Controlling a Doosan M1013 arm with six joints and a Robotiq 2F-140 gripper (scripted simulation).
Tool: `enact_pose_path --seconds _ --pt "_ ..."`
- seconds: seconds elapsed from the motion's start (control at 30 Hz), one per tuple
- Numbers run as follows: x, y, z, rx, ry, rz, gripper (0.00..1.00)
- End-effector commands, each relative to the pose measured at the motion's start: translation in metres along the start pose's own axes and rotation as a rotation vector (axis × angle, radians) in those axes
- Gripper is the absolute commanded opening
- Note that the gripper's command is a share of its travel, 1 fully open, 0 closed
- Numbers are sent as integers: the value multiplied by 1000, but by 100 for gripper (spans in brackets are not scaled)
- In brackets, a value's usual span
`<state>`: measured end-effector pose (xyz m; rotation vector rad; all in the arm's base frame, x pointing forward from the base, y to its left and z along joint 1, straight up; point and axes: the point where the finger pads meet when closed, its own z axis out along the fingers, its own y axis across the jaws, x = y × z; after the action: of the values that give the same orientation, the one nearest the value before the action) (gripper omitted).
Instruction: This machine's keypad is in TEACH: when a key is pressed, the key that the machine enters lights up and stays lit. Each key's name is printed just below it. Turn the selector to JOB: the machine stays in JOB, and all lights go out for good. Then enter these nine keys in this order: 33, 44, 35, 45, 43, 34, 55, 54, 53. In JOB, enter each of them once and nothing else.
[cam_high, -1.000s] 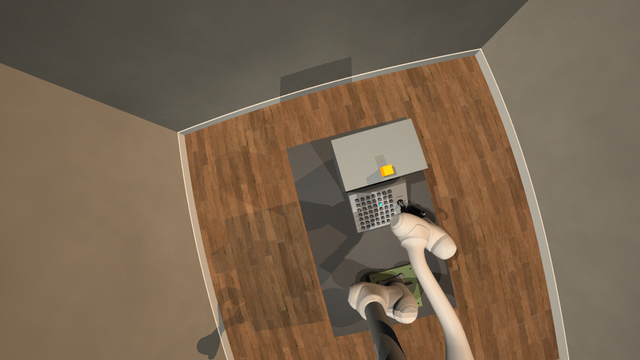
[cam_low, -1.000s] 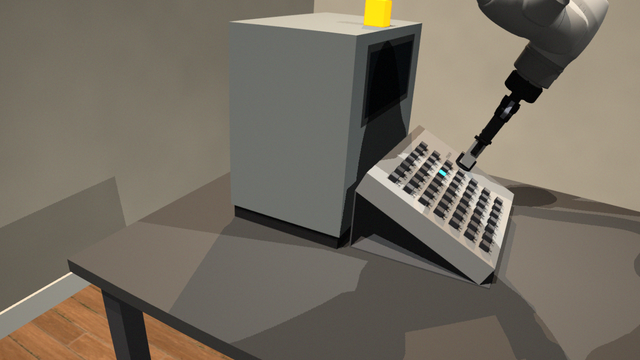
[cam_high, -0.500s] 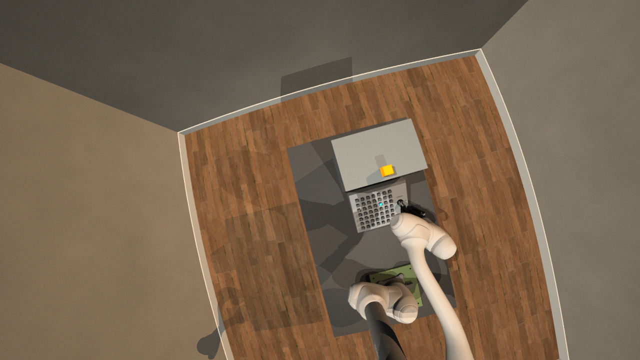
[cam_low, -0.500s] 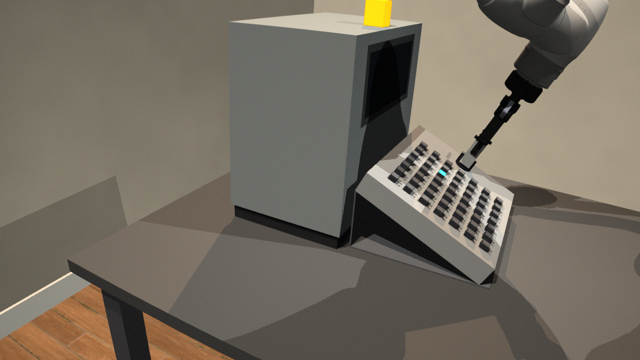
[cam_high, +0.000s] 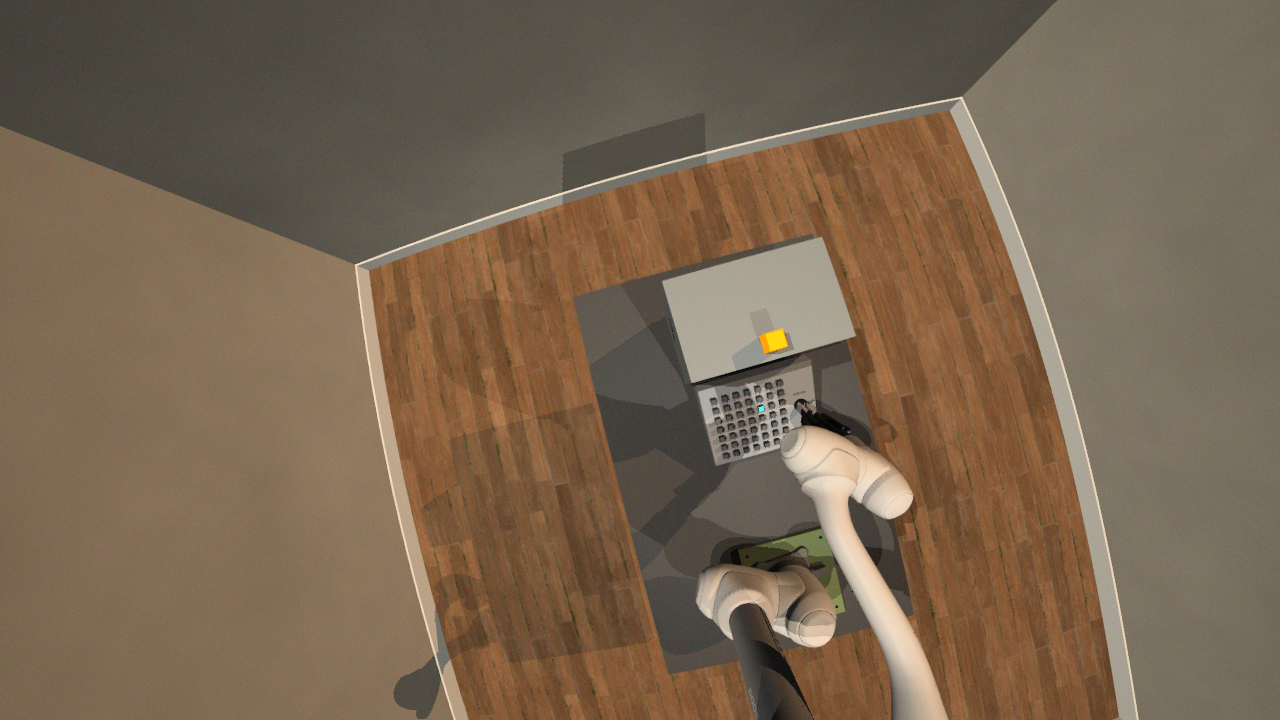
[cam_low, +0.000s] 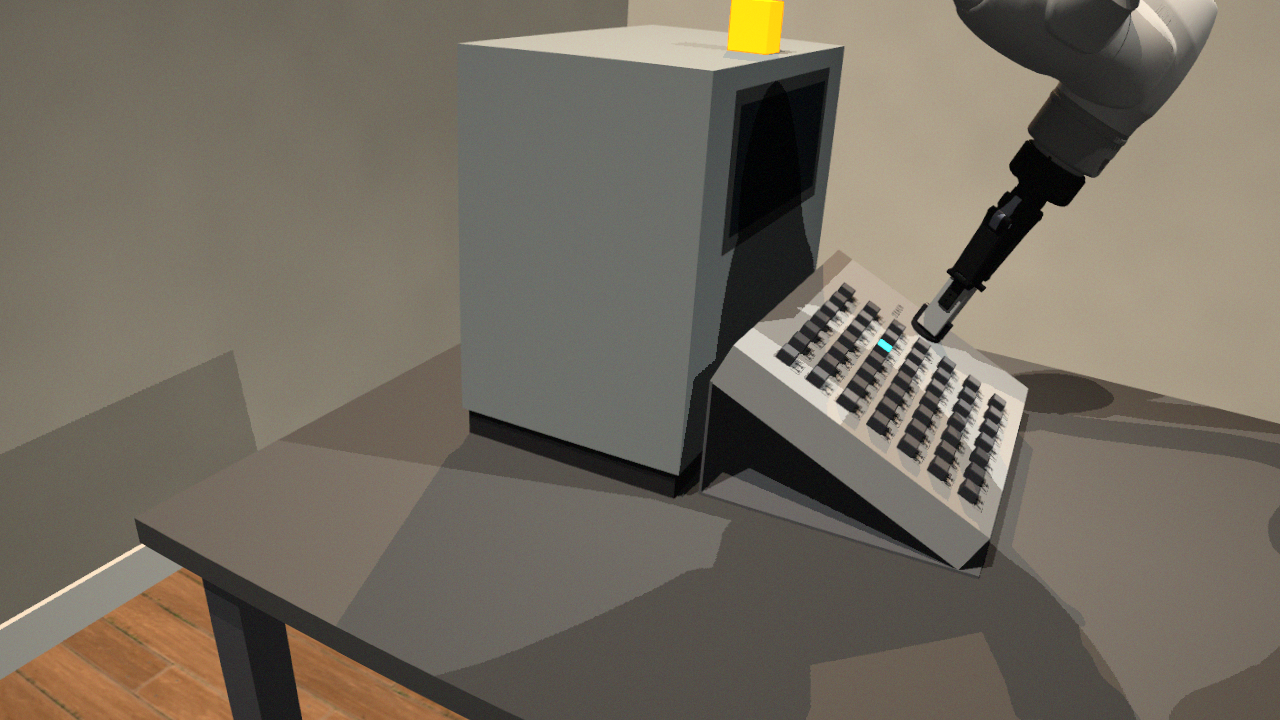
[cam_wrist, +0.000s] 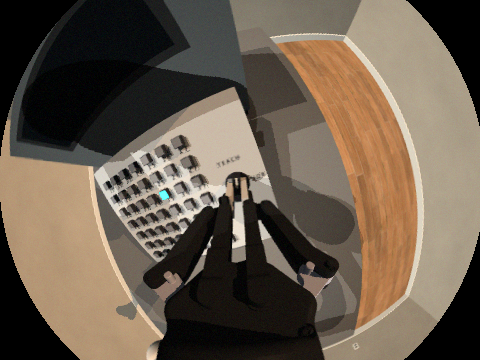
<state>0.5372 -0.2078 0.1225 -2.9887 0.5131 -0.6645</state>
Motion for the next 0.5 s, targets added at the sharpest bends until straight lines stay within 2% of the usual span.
enact_pose_path --seconds 0.0,0.1,0.47 --pt "1 0 1 0 5 51 0" --pt "1 0 1 0 5 78 0" --pt "1 0 1 1 5 415 0"
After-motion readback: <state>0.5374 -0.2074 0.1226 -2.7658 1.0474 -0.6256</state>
